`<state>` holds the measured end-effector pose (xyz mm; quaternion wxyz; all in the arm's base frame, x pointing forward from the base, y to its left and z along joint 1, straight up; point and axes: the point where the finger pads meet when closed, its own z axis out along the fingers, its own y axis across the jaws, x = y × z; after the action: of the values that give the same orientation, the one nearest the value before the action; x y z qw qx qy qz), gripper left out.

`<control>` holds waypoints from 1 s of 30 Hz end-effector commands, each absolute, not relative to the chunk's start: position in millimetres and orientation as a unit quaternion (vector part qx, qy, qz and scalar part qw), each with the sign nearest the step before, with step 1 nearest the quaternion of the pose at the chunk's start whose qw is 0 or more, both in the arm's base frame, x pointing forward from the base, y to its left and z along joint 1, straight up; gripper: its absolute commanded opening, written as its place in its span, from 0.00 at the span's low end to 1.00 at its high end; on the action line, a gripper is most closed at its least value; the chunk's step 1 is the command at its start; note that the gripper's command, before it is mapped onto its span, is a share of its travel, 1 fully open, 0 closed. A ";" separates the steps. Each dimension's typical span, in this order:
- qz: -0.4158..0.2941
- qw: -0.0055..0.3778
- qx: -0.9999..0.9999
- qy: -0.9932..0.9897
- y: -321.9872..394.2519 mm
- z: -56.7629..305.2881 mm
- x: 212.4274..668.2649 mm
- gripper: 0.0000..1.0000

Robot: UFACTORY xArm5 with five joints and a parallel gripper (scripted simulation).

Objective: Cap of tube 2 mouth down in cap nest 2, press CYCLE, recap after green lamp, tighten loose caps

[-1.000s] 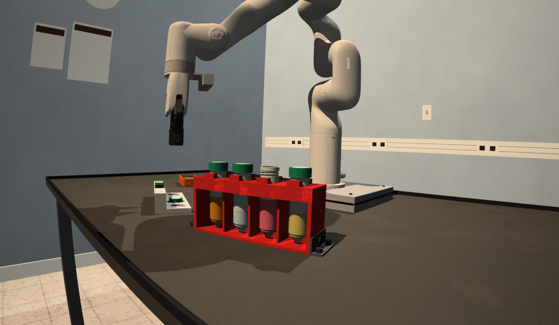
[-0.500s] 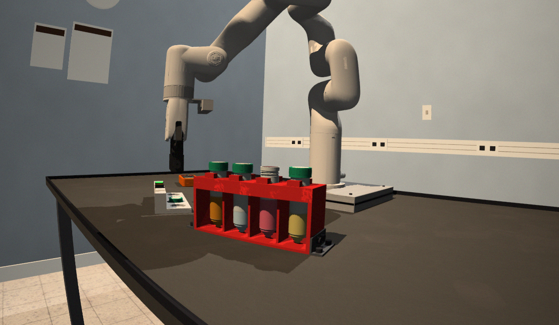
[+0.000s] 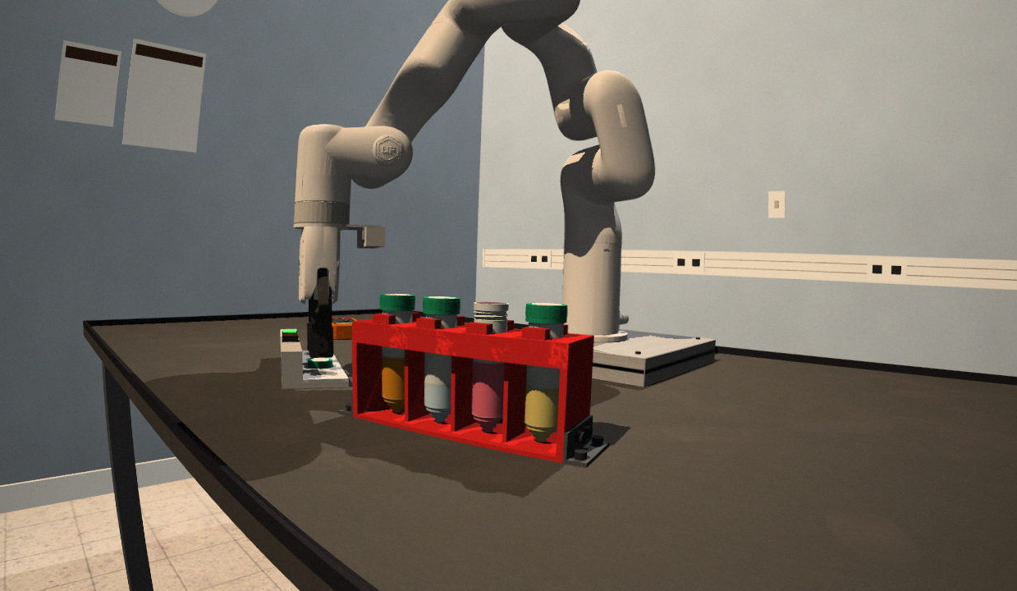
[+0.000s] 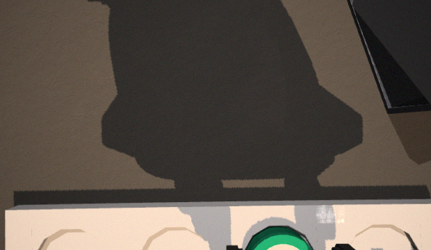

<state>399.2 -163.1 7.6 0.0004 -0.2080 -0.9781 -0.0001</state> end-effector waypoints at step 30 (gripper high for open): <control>-0.001 -0.003 -0.208 -0.978 -163.7 -3.9 400.7 0.46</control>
<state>399.2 -163.1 -4.9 -0.0003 -0.2080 -0.9781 0.0001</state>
